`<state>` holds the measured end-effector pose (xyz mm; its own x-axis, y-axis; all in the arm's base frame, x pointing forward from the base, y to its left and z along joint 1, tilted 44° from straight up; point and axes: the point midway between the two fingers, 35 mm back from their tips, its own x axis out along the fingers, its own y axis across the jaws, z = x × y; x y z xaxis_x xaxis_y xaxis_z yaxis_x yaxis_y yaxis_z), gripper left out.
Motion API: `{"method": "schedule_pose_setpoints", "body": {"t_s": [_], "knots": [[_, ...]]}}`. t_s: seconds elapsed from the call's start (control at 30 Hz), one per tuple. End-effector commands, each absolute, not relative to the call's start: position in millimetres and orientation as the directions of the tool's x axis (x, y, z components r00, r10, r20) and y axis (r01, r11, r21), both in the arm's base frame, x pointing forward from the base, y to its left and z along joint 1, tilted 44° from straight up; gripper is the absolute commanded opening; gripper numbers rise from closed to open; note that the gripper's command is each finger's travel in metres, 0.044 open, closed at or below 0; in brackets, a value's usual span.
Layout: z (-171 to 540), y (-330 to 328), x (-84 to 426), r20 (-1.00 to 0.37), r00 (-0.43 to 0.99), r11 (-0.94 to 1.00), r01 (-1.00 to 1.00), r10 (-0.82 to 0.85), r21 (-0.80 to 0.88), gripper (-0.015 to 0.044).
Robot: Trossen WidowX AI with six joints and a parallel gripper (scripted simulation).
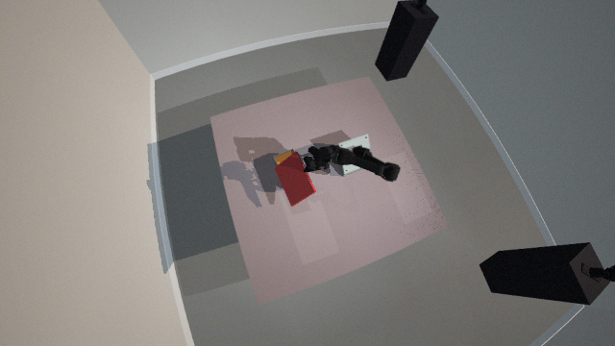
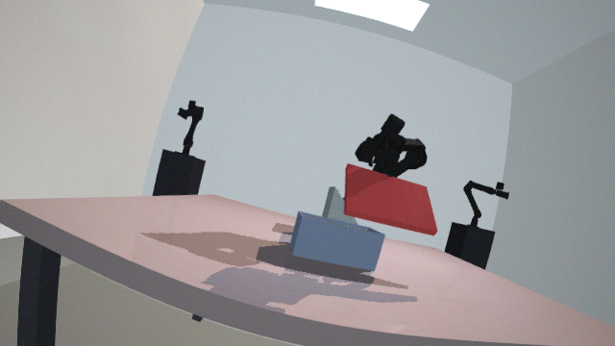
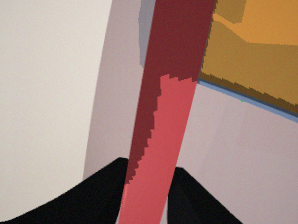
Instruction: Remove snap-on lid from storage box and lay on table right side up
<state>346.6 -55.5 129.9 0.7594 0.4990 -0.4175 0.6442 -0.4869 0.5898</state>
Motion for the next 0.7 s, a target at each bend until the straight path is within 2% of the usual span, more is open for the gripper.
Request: {"method": "schedule_pose_setpoints", "body": {"t_s": [0.0,0.67], "knots": [[135.5,-51.7,344.8,-0.419,0.764,-0.491,0.640,0.490,0.591,0.0000],[162.8,-23.1,337.5,-0.419,0.764,-0.492,0.640,0.491,0.590,0.0000]]}}
